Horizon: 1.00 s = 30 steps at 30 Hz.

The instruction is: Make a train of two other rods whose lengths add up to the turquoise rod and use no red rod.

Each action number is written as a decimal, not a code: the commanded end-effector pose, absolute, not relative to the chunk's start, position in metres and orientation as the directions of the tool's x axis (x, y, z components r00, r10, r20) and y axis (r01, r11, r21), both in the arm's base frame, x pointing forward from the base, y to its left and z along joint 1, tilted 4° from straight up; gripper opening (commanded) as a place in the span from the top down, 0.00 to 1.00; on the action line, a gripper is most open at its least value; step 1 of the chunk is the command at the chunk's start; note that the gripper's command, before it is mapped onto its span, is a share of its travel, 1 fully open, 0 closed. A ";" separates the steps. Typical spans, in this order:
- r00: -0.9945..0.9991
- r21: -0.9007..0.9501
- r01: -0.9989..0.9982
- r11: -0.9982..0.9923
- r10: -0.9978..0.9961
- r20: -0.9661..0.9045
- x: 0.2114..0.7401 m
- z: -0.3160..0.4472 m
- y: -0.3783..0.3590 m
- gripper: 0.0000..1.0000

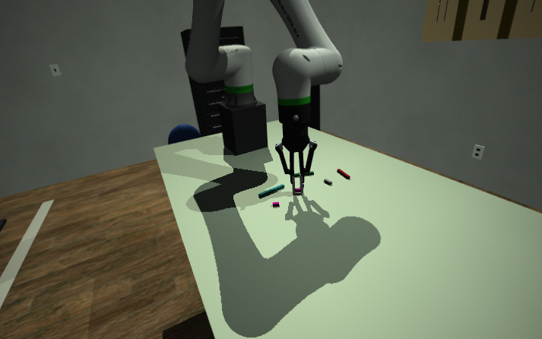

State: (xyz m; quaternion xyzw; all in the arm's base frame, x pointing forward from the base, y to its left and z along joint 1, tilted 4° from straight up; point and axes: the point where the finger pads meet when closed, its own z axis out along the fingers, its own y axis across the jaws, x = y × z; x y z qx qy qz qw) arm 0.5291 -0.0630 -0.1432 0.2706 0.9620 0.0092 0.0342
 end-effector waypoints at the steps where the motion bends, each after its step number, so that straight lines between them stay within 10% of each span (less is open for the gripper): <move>1: -0.851 0.036 0.520 0.853 0.521 -0.061 0.530 -0.146 -0.063 0.91; 30: -0.851 0.036 0.520 0.853 0.521 -0.061 0.530 -0.148 -0.063 0.91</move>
